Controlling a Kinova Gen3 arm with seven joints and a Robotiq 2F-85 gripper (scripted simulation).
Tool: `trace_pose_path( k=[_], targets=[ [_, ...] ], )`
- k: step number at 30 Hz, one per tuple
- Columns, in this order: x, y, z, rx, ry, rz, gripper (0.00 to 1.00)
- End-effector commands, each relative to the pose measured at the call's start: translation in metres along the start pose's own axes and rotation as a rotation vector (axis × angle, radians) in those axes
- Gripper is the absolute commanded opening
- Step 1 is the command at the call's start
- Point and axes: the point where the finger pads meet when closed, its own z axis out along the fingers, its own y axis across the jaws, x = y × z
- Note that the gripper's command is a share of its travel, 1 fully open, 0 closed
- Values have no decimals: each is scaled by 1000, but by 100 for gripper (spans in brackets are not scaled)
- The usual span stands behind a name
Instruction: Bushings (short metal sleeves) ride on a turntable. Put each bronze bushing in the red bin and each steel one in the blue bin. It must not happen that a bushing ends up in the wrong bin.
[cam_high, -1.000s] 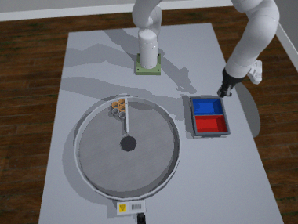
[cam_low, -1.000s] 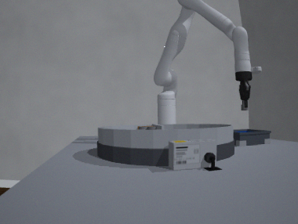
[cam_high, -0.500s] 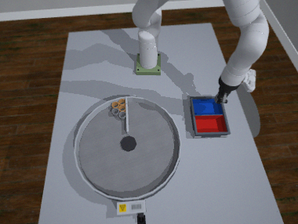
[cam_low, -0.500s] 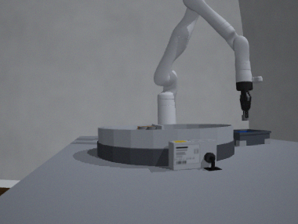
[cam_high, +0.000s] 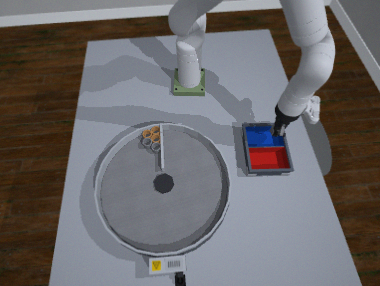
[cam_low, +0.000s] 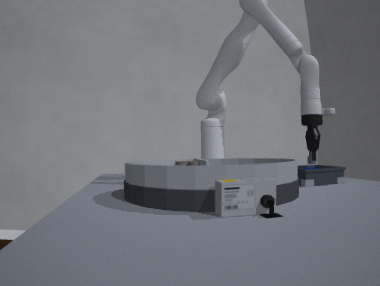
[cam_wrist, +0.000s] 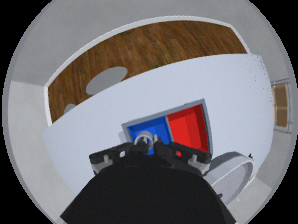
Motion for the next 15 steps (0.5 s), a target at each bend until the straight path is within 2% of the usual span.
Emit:
trace_pose_path(
  k=[1, 15],
  targets=[
    [0, -1, 1, 1, -2, -1, 0],
    [0, -1, 9, 1, -1, -1, 0]
  ],
)
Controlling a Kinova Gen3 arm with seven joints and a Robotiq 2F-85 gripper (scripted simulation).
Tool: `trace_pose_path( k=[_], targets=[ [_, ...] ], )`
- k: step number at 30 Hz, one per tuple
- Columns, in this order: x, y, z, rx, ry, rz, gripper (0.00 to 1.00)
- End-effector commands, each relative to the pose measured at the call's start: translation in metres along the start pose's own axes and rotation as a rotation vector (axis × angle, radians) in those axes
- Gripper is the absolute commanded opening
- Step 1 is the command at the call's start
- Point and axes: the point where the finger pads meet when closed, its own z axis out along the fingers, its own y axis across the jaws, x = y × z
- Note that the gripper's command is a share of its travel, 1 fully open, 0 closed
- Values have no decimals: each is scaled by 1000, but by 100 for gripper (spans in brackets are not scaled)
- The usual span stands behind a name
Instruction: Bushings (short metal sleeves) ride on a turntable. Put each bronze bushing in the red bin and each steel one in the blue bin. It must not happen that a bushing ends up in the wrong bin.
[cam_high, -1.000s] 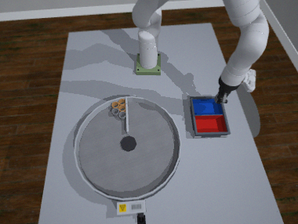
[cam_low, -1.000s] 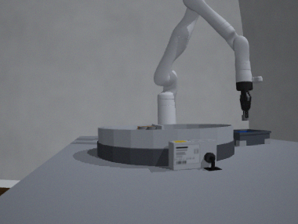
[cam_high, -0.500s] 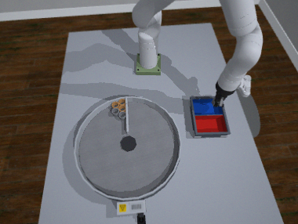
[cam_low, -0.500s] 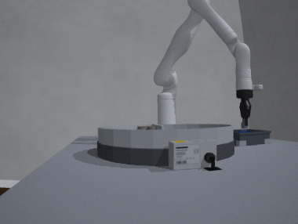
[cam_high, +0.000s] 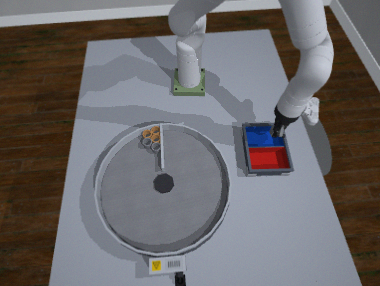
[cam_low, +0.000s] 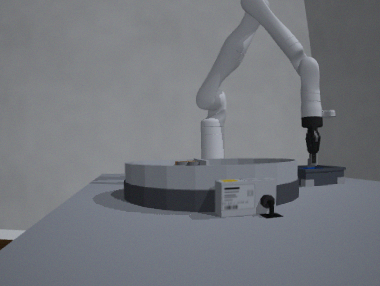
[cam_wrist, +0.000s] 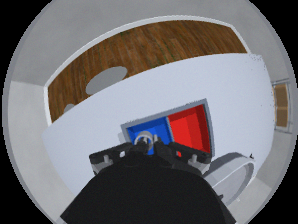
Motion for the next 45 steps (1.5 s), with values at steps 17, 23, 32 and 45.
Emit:
trace_pose_path(
  k=[17, 23, 32, 45],
  targets=[
    [0, -1, 12, 1, -1, -1, 0],
    [0, -1, 14, 1, -1, -1, 0],
    [0, -1, 18, 1, -2, -1, 0],
    [0, -1, 24, 1, -1, -1, 0]
  ],
)
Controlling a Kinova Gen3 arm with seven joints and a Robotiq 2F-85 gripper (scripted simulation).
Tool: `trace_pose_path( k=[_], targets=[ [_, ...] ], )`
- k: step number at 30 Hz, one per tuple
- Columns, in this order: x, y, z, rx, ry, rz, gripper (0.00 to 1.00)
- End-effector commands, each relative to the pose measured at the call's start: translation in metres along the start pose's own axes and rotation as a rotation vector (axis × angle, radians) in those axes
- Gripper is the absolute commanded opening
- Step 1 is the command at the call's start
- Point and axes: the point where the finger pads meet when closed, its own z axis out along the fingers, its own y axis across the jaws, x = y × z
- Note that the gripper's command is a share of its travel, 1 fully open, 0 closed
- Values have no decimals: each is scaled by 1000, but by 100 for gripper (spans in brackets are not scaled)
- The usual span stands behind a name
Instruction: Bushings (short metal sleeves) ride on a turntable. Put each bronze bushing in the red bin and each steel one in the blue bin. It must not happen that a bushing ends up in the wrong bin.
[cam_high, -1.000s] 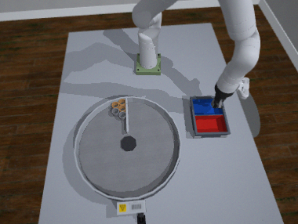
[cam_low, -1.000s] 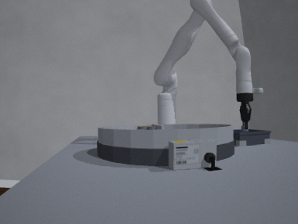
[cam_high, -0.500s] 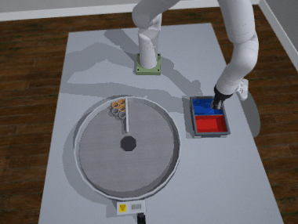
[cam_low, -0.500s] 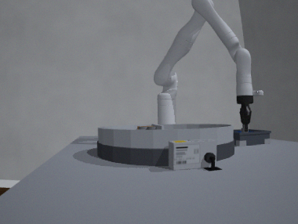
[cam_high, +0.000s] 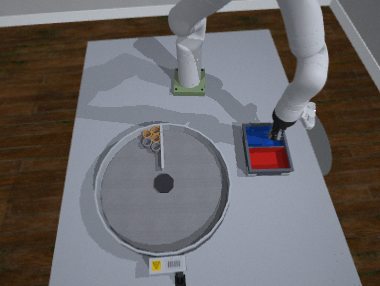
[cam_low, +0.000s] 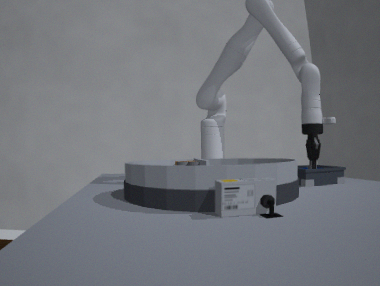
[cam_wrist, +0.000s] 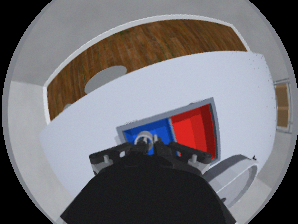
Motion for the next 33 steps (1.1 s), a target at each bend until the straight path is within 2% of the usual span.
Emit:
trace_pose_path(
  k=[1, 33],
  targets=[
    [0, -1, 1, 1, -1, -1, 0],
    [0, -1, 19, 1, -1, -1, 0]
  ],
)
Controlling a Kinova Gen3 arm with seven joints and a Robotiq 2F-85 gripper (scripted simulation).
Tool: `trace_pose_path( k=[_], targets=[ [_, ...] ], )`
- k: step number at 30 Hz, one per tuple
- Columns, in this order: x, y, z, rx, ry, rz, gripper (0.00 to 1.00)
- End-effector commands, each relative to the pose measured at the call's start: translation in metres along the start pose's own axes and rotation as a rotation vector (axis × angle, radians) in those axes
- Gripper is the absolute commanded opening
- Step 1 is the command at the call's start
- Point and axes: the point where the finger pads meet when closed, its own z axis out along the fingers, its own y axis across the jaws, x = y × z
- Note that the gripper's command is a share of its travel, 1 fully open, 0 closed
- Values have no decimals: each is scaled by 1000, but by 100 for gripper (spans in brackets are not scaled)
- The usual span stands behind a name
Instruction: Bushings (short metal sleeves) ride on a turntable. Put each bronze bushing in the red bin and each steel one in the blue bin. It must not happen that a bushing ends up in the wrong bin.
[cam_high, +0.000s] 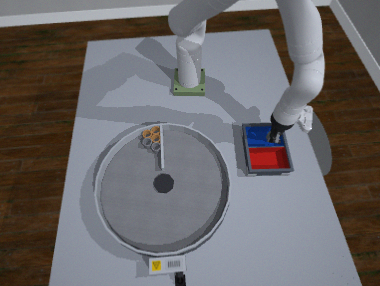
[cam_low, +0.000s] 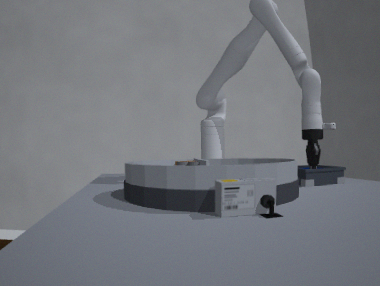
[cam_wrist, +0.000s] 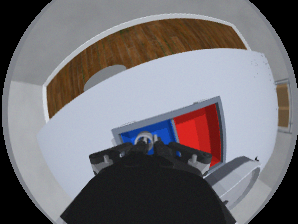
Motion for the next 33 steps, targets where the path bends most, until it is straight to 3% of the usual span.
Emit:
trace_pose_path(
  k=[1, 14, 15, 33],
  targets=[
    [0, 0, 0, 0, 0, -1, 0],
    [0, 0, 0, 0, 0, -1, 0],
    [0, 0, 0, 0, 0, -1, 16],
    [0, 0, 0, 0, 0, -1, 16]
  ],
)
